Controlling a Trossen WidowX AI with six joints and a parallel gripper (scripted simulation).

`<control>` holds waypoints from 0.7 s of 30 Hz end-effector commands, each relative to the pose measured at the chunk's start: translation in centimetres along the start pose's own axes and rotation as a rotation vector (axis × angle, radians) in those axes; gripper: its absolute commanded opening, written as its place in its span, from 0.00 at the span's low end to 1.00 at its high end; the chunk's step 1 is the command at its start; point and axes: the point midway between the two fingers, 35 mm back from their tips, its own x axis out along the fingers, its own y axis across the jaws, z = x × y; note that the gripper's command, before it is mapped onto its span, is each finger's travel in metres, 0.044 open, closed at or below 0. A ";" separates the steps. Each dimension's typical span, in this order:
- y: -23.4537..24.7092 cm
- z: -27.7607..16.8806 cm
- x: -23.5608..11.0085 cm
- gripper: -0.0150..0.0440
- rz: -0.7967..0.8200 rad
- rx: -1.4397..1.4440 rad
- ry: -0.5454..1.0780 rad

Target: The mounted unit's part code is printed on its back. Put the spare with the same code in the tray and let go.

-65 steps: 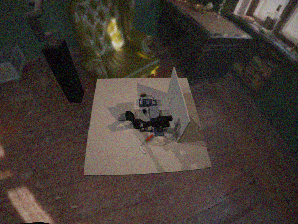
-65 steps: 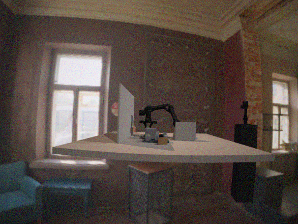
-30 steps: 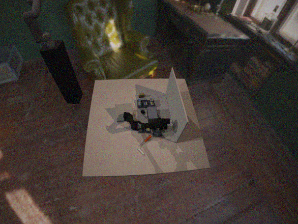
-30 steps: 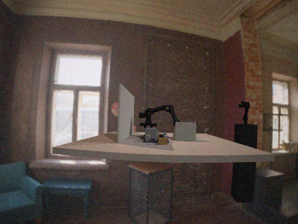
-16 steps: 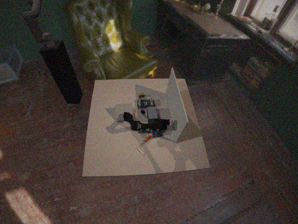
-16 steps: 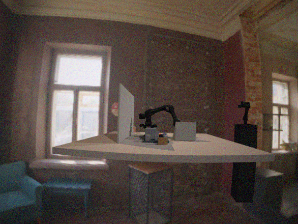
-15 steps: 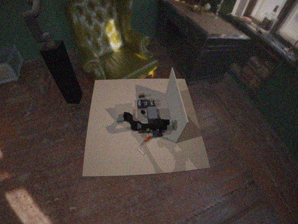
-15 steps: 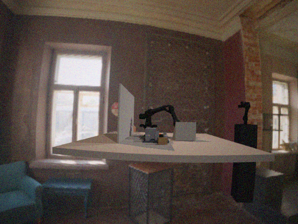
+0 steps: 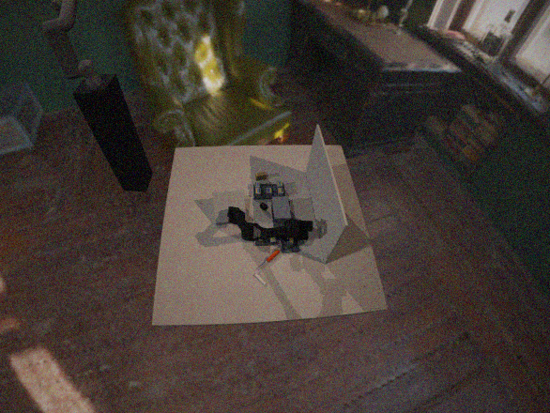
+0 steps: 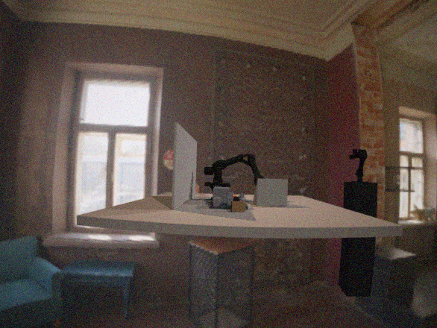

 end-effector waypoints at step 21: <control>0.0 0.5 -10.5 1.00 -0.032 -0.116 -0.013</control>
